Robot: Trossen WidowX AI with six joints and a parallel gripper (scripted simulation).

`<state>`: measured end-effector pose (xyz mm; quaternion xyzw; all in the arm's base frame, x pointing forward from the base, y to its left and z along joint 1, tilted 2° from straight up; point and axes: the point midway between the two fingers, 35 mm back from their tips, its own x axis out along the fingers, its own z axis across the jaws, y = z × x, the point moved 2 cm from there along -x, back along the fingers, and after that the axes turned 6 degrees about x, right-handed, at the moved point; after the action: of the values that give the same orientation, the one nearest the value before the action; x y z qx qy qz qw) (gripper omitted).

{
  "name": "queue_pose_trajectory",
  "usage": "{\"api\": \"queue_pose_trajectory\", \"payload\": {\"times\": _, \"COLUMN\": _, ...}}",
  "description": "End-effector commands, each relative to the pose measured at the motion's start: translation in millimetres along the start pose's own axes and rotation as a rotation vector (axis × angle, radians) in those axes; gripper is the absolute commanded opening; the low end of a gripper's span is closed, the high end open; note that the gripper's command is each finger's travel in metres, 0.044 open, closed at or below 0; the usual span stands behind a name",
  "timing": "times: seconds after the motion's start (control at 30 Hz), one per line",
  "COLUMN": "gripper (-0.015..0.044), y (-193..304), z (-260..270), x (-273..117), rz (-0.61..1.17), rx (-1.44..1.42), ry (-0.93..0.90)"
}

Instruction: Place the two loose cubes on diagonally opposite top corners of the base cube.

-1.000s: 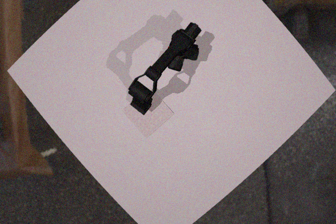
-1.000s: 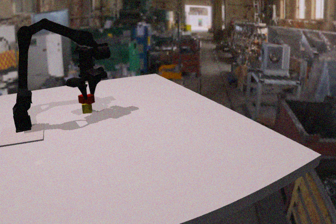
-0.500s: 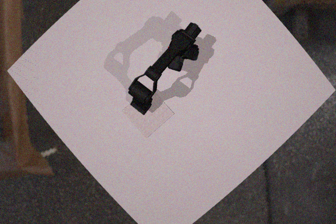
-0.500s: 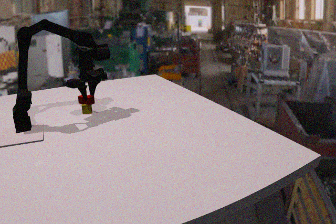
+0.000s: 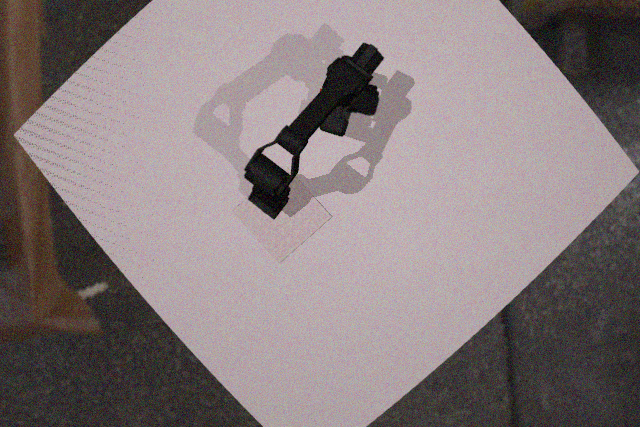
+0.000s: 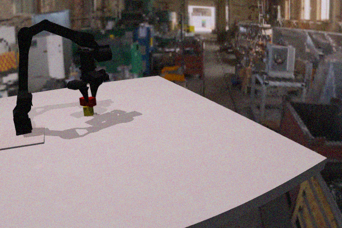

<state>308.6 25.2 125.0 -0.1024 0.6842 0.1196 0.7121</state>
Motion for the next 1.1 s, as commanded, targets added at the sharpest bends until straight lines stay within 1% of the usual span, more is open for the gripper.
{"api": "queue_pose_trajectory", "payload": {"times": 0.0, "gripper": 0.0157, "y": 0, "z": 0, "x": 2, "rz": 0.0, "rx": 0.001, "ry": 0.004}}
{"api": "queue_pose_trajectory", "payload": {"times": 0.07, "gripper": 0.0205, "y": 0, "z": 0, "x": 2, "rz": 0.0, "rx": 0.001, "ry": 0.004}}
{"api": "queue_pose_trajectory", "payload": {"times": 0.23, "gripper": 0.0205, "y": 0, "z": 0, "x": 2, "rz": 0.0, "rx": 0.001, "ry": 0.004}}
{"api": "queue_pose_trajectory", "payload": {"times": 0.37, "gripper": 0.0205, "y": 0, "z": 0, "x": -10, "rz": 0.0, "rx": 0.0, "ry": 0.0}}
{"api": "queue_pose_trajectory", "payload": {"times": 1.07, "gripper": 0.0205, "y": 0, "z": 0, "x": -44, "rz": 0.0, "rx": 0.0, "ry": 0.0}}
